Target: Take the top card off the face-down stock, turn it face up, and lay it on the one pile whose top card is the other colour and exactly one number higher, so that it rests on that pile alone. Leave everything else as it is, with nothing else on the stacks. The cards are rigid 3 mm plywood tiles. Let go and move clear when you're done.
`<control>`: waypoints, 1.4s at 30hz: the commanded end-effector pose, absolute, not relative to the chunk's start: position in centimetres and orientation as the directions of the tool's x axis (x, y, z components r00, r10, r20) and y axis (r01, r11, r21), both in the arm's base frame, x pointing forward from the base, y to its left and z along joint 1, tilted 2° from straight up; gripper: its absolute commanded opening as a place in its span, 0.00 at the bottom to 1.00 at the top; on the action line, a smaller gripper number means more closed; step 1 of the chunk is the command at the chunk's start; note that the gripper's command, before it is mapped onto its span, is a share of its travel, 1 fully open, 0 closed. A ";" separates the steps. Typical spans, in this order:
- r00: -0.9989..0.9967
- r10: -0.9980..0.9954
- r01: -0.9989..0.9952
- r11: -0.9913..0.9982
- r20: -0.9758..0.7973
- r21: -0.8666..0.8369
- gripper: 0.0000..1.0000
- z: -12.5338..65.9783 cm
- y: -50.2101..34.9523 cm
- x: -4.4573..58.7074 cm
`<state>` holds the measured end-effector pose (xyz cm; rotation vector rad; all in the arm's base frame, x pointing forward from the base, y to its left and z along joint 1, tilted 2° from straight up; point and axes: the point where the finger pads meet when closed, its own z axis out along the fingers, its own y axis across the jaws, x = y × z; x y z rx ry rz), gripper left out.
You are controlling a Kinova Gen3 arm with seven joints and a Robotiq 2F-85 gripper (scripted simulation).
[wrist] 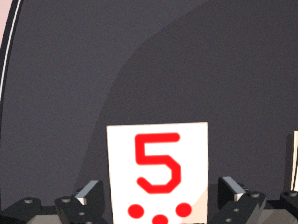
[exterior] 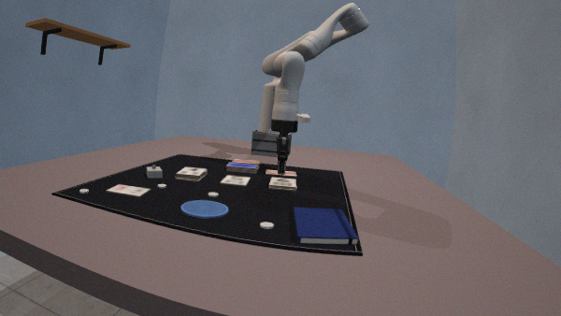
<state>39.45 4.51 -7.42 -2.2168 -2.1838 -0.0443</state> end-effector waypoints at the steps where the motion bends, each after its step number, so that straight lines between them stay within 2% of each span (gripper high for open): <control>1: 0.005 0.999 1.000 -0.005 0.039 0.005 0.85 -7.6 4.4 39.8; 22: 0.005 0.999 1.000 -0.005 0.039 0.005 0.85 -7.7 4.4 39.8; 23: 0.005 0.999 1.000 -0.005 0.039 0.005 0.72 -7.7 4.4 39.8; 42: 0.005 0.999 1.000 -0.005 0.039 0.005 0.72 -7.7 4.4 39.8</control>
